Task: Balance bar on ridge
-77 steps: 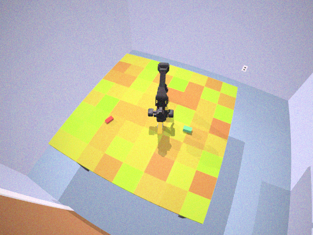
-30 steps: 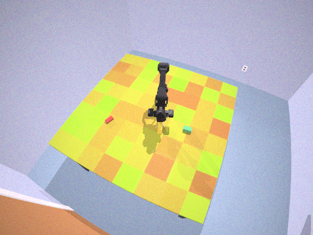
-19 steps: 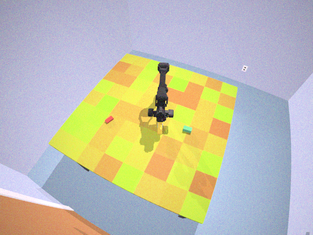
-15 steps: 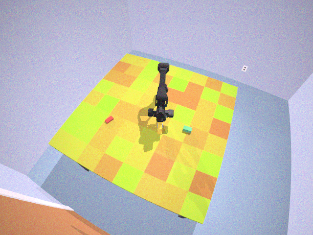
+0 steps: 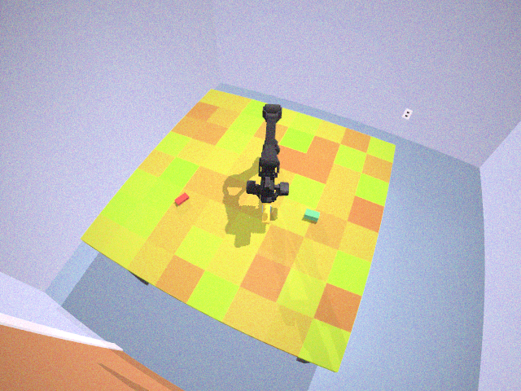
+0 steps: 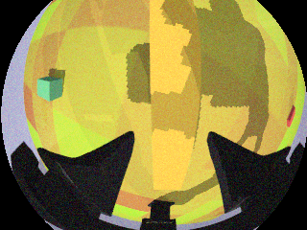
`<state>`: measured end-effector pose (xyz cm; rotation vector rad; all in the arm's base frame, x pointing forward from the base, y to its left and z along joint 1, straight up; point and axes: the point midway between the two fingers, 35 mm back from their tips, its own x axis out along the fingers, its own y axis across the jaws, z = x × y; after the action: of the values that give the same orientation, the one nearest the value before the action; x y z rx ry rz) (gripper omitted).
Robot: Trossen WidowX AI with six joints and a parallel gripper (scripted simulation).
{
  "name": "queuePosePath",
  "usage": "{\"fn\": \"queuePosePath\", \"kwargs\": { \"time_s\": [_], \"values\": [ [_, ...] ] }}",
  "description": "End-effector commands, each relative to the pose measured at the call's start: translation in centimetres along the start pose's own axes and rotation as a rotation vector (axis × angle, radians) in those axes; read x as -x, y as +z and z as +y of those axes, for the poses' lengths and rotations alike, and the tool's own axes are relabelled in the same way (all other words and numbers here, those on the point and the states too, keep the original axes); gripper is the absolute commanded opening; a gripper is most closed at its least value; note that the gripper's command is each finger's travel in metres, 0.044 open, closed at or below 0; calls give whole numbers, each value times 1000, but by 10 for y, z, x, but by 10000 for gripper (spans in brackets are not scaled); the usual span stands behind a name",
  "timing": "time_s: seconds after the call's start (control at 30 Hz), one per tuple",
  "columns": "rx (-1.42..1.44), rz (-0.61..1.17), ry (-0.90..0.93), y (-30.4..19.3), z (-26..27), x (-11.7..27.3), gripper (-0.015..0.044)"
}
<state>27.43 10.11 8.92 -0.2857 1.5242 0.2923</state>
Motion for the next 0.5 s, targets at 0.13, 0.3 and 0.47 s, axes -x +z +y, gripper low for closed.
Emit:
{"fn": "queuePosePath", "kwargs": {
  "time_s": [0.13,0.3,0.47],
  "values": [
    [0,0,-1,0,0,2,440],
    [0,0,-1,5,0,56,440],
    [0,0,0,0,0,100,440]
  ]
}}
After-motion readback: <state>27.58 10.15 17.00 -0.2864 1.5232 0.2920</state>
